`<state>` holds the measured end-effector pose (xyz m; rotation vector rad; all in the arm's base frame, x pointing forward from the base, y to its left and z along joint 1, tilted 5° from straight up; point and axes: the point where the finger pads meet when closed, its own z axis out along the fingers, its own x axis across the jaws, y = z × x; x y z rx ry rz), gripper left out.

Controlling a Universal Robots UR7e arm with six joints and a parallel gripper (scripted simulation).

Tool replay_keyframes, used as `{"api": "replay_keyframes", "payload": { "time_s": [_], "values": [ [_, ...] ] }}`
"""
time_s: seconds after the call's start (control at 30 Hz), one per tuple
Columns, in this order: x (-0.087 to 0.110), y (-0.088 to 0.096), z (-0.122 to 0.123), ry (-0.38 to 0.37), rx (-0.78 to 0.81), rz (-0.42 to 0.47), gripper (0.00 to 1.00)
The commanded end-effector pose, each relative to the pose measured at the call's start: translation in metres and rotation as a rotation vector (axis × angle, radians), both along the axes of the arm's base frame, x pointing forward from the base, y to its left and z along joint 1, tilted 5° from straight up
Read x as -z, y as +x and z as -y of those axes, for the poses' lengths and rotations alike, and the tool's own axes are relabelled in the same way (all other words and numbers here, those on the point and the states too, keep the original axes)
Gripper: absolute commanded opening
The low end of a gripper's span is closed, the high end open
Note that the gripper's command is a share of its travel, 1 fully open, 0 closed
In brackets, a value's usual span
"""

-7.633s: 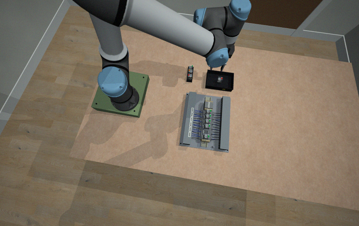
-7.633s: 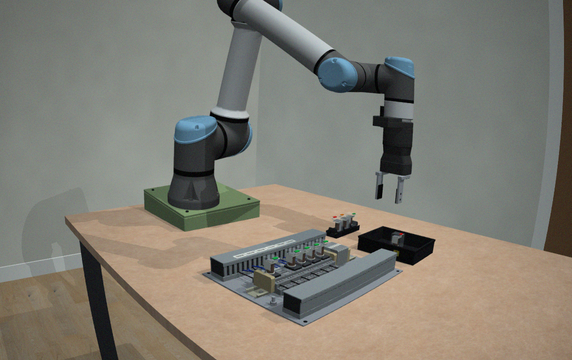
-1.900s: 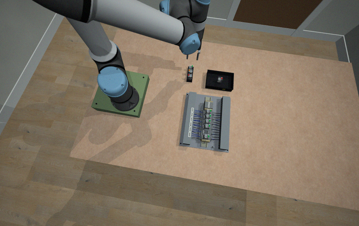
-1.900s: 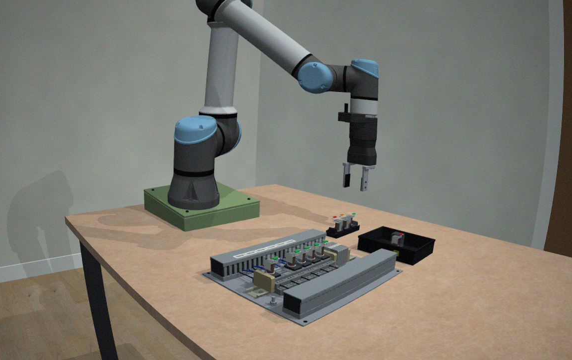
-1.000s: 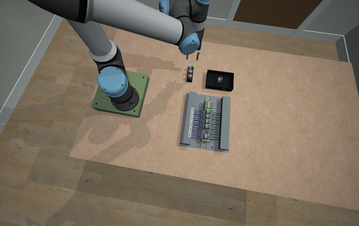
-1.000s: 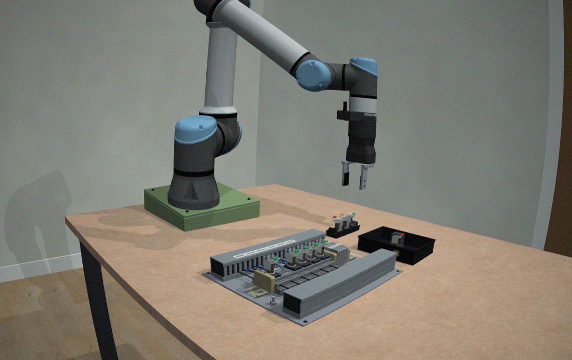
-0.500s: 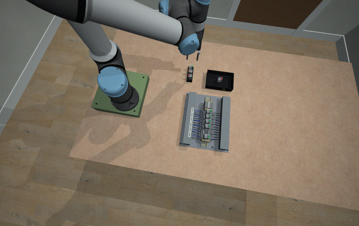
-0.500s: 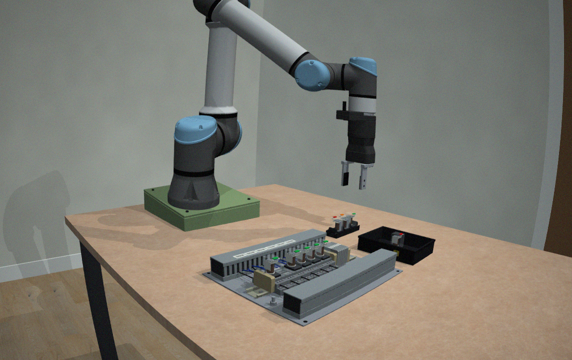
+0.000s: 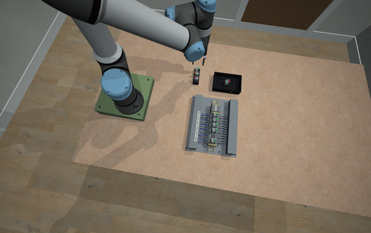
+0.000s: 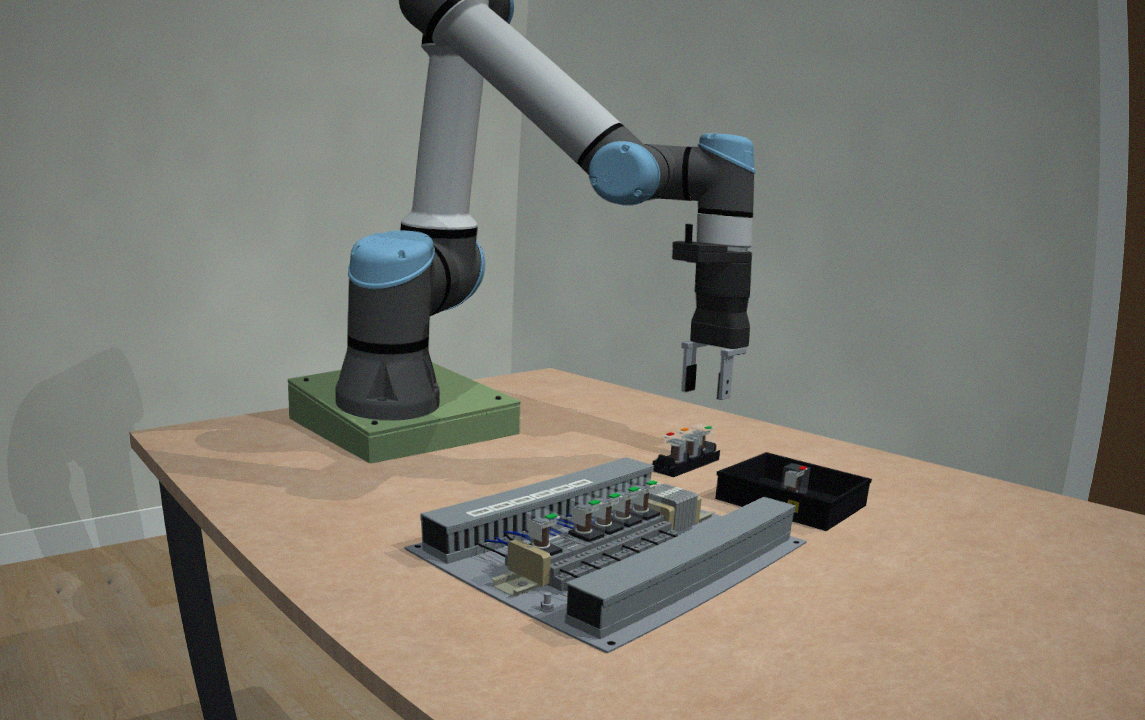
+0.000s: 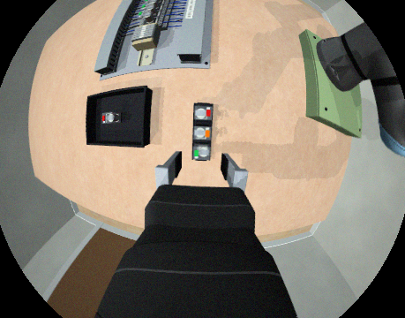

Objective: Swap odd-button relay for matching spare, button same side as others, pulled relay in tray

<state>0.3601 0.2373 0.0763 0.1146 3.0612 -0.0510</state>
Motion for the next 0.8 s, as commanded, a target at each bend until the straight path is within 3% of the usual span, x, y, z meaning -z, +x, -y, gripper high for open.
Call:
{"api": "replay_keyframes", "payload": {
  "time_s": [0.0, 0.1, 0.77],
  "values": [
    [0.017, 0.002, 0.0, 0.001, 0.0, 0.001, 1.0],
    [0.044, 0.004, 0.001, 0.001, 0.0, 0.002, 1.0],
    [0.048, 0.005, 0.0, 0.001, 0.0, 0.002, 1.0]
  ]
}}
